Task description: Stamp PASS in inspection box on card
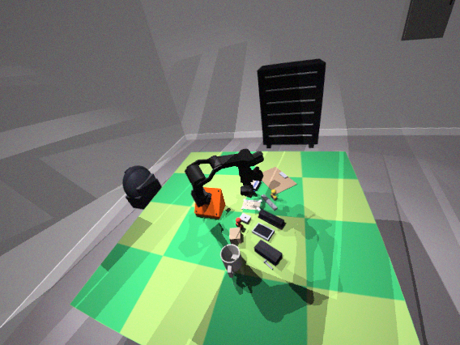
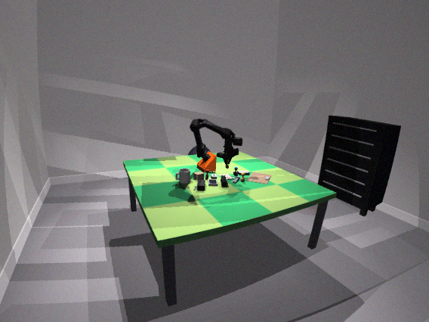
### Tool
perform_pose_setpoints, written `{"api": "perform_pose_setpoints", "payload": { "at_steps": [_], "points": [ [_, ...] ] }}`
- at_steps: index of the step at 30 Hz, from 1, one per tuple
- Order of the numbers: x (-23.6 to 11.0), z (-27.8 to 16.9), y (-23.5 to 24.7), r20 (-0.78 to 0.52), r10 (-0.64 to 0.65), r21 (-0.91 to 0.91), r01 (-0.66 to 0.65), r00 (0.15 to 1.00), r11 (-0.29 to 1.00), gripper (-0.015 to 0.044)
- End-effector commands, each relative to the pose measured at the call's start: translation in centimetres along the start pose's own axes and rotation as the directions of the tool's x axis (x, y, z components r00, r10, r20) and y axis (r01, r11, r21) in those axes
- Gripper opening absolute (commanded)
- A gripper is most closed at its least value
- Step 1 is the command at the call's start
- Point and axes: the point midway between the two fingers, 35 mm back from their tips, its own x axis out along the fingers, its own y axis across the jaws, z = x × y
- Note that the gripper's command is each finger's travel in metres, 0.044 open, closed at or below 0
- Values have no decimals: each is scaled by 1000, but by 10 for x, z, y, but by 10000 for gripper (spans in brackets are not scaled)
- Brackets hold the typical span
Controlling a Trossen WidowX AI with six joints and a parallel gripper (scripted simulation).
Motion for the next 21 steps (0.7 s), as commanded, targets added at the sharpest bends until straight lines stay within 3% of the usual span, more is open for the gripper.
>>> {"api": "perform_pose_setpoints", "payload": {
  "at_steps": [1,21],
  "points": [
    [2,-1,1,-1,1,4,-1,1000,1000,0],
    [15,0,1,3,2,3,-2,1000,1000,0]
  ]
}}
